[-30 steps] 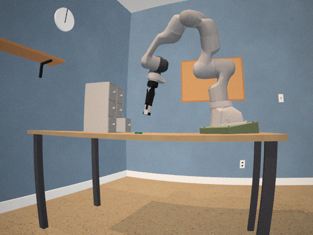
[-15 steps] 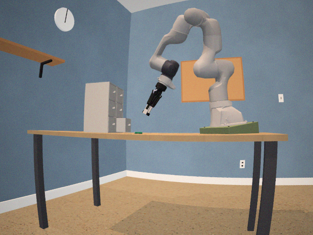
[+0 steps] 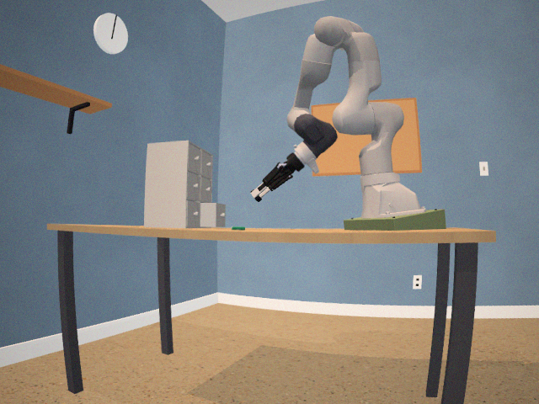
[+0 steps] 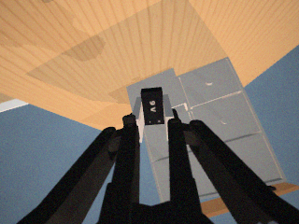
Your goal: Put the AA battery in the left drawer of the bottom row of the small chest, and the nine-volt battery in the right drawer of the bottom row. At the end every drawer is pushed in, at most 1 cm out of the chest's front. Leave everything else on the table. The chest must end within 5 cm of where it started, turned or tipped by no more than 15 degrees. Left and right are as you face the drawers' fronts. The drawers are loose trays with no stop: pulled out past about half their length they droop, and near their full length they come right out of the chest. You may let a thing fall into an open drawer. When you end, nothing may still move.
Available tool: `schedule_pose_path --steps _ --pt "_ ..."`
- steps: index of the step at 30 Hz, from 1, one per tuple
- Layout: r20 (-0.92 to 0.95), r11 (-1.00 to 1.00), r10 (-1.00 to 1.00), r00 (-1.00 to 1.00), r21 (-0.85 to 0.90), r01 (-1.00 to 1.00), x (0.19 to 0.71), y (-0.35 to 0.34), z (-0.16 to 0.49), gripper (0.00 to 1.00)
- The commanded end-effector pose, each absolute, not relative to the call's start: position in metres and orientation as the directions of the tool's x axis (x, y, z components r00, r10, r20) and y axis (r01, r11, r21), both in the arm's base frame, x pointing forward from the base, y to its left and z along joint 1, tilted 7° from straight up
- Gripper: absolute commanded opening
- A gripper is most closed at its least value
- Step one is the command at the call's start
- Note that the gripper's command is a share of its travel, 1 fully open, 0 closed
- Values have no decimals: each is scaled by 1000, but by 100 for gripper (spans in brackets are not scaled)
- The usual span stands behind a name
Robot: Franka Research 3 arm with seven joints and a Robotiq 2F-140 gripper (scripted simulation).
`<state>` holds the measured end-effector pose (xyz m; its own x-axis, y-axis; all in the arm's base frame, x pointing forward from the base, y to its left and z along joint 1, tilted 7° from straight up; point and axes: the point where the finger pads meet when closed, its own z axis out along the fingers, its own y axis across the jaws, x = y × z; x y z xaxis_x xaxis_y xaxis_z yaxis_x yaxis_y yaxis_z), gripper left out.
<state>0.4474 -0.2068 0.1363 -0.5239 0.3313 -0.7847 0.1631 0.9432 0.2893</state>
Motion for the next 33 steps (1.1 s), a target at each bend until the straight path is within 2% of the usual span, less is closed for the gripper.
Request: schedule_pose_path --steps 1,13,33 --pt "-901 993 108 -421 120 -2 460 -197 141 14" --pt "-964 997 59 -260 72 -41 457 -197 139 14" --pt "-968 997 60 -242 71 -40 460 -197 139 14"
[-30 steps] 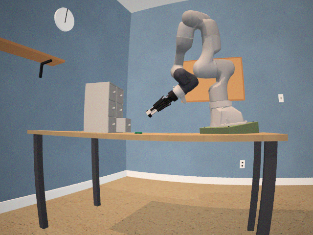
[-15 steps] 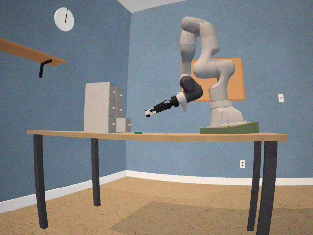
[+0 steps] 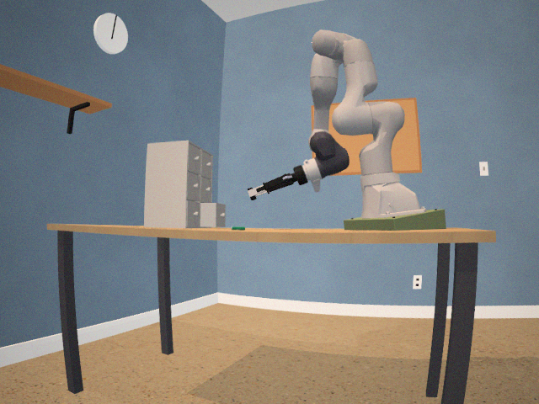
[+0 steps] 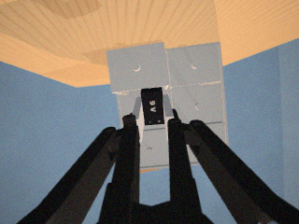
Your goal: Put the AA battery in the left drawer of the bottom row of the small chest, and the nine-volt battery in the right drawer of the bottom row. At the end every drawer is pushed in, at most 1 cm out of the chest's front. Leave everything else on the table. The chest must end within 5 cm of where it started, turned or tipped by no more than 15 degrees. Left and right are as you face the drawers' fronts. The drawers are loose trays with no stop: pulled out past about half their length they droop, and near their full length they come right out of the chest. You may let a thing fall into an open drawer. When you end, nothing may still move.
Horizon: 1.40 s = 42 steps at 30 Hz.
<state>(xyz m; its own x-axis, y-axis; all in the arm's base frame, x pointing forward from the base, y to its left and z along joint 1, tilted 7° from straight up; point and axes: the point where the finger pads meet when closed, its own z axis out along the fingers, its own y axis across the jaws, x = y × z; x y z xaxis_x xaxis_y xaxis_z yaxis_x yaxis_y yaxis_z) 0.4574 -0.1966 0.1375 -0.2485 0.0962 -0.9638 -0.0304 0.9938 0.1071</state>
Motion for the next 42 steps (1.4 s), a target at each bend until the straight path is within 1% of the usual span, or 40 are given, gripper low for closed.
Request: schedule_pose_path --steps 1,13,24,26,42 --pt "-968 997 60 -242 71 -40 461 -197 139 14" --pt "-968 997 60 -242 71 -40 480 -196 141 14" --pt "-968 997 60 -242 71 -40 519 -195 146 14" --pt "-968 997 60 -242 71 -40 519 -195 146 14" --pt "-968 997 60 -242 71 -40 578 -193 152 14"
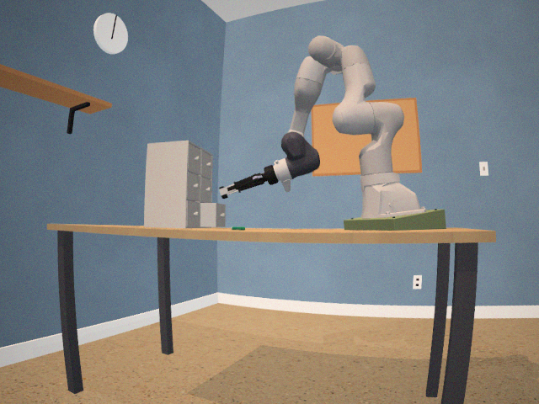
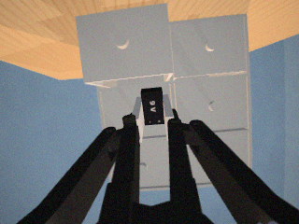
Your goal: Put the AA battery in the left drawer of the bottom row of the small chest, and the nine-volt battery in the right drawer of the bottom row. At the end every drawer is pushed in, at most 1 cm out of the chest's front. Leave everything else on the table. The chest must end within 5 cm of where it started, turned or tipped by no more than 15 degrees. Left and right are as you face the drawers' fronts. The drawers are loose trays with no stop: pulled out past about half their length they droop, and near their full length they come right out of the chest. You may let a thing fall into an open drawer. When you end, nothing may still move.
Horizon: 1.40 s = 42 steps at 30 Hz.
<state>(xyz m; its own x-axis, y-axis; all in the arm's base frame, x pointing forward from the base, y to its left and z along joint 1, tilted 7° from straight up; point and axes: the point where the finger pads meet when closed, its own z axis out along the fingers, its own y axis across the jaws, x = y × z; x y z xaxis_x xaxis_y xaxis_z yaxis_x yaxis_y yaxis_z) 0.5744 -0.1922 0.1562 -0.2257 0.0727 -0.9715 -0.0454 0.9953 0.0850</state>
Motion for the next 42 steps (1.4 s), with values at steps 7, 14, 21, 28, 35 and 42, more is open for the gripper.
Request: schedule_pose_path --steps 7,14,21,28,35,42 --pt "-968 997 60 -242 71 -40 598 -193 154 14" --pt "-968 997 60 -242 71 -40 615 -192 156 14" --pt "-968 997 60 -242 71 -40 624 -192 157 14" --pt "-968 997 60 -242 71 -40 630 -192 158 14" --pt "-968 997 60 -242 71 -40 631 -192 158 14" --pt "-968 997 60 -242 71 -40 631 -192 158 14"
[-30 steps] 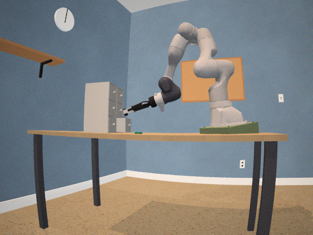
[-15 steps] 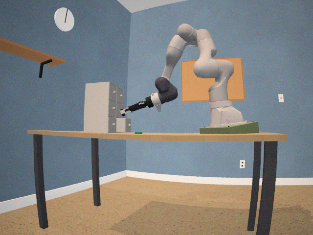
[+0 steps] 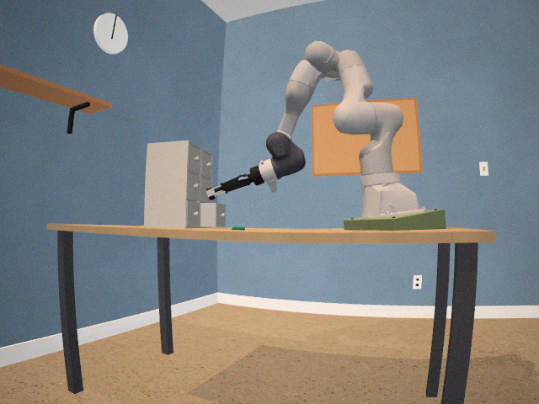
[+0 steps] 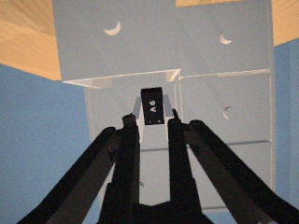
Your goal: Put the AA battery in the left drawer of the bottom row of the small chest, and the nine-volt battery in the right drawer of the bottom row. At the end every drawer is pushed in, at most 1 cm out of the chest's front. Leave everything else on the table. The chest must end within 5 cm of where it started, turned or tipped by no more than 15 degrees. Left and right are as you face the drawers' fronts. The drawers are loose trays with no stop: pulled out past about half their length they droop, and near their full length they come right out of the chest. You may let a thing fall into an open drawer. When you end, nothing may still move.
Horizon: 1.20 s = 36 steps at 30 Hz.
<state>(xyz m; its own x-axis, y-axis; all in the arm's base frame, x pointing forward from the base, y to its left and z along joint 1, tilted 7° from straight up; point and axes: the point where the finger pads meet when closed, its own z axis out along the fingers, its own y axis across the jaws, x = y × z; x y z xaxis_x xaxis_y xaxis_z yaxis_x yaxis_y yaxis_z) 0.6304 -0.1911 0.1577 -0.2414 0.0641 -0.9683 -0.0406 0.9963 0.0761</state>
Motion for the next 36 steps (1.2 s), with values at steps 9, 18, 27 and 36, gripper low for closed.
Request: schedule_pose_path --steps 9,18,27,36 --pt "-968 997 60 -242 71 -40 631 -192 158 14" --pt "-968 997 60 -242 71 -40 631 -192 158 16" --pt "-968 997 60 -242 71 -40 631 -192 158 26" --pt "-968 997 60 -242 71 -40 631 -192 158 100"
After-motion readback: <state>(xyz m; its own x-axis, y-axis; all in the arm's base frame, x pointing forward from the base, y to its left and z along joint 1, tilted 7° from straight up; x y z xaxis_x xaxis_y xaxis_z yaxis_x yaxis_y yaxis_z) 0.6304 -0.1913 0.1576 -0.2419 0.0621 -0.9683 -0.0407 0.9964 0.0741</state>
